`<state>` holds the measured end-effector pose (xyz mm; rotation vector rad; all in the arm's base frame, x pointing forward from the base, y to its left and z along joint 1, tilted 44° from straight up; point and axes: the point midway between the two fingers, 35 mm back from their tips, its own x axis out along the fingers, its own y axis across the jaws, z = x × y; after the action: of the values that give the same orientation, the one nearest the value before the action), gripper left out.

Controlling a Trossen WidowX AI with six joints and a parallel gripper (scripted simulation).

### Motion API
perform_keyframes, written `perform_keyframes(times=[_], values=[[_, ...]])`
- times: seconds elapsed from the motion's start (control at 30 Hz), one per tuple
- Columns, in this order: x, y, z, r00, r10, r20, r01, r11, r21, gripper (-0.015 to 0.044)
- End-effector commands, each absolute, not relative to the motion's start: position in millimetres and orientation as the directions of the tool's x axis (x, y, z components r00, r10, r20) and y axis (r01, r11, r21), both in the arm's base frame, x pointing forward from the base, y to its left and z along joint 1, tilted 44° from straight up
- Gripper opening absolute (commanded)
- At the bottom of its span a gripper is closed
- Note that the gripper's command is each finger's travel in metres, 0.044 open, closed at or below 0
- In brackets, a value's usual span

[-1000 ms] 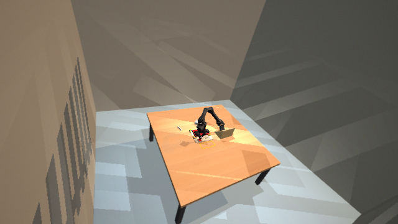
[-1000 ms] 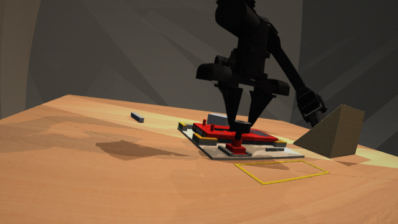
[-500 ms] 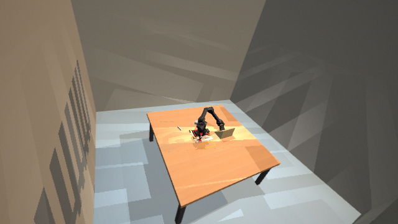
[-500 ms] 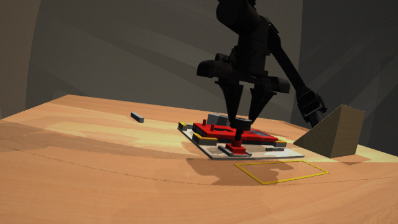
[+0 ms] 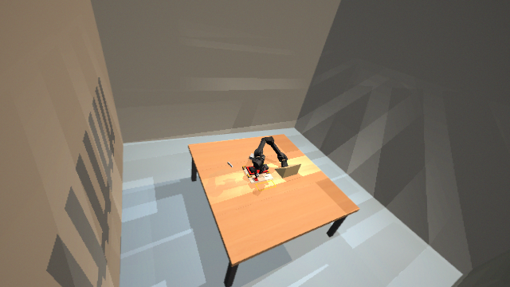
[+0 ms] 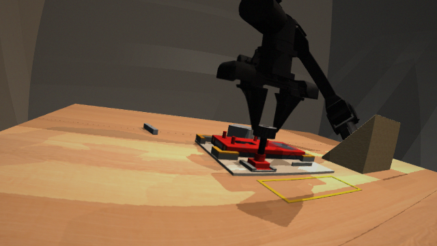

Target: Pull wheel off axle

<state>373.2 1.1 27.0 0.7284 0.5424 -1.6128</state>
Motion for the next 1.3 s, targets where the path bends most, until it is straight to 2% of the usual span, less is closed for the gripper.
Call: perform_keyframes(times=[0.0, 0.73, 1.27], values=[[374.0, 3.2, 28.8, -0.076, -0.687, -0.723, 0.984, -0.171, 0.059, 0.0000], [375.0, 27.2, 57.2, -0.075, -0.687, -0.723, 0.984, -0.169, 0.058, 0.0000], [338.2, 91.3, 0.1, -0.075, -0.681, -0.728, 0.984, -0.168, 0.055, 0.0000]])
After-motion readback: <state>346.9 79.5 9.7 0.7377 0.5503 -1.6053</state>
